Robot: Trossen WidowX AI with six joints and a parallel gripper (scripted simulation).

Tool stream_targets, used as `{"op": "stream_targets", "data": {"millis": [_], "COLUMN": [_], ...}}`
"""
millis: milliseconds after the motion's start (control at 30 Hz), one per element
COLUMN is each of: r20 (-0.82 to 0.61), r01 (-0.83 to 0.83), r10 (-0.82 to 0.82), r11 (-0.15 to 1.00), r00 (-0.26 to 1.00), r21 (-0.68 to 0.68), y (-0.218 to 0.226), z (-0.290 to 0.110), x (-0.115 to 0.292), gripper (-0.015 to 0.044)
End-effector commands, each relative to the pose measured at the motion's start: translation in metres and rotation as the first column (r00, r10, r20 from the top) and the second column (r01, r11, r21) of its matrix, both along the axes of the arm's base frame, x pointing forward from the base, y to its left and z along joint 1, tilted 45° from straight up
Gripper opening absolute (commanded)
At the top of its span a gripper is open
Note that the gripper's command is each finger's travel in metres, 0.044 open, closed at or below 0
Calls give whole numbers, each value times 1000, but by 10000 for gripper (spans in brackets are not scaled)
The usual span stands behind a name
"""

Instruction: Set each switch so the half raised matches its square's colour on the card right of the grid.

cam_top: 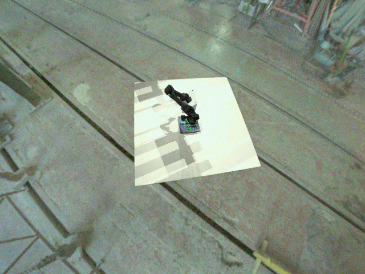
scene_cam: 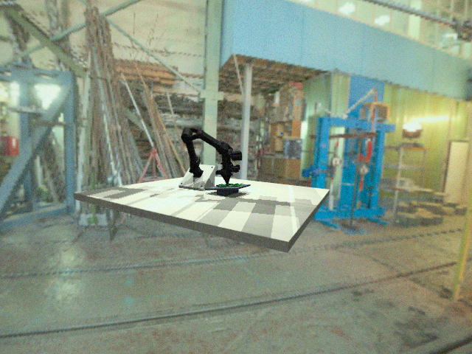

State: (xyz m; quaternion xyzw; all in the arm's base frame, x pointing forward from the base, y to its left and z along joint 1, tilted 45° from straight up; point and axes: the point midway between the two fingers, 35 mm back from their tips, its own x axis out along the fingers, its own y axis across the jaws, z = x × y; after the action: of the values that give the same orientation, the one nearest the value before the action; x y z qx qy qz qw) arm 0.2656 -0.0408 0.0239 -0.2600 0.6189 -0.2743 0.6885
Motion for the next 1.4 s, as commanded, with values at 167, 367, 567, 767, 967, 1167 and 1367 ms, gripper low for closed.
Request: {"op": "stream_targets", "data": {"millis": [167,367,567,767,967,1167,1367], "r20": [-3,-3,-3,-3,7,14,11], "r01": [-4,-4,-4,-4,-9,-22,-23], "r10": [4,4,4,4,9,22,23], "r11": [1000,1000,1000,1000,1000,1000,1000], "r00": [1000,1000,1000,1000,1000,1000,1000], "r21": [-5,-6,-6,-6,1,-5,0], "y": [-2,-2,-3,-3,15,43,57], "z": [-1,-1,-2,-3,13,43,25], "x": [0,0,0,0,-1,-8,-43], "gripper": [0,0,0,0,0,0,0]}}
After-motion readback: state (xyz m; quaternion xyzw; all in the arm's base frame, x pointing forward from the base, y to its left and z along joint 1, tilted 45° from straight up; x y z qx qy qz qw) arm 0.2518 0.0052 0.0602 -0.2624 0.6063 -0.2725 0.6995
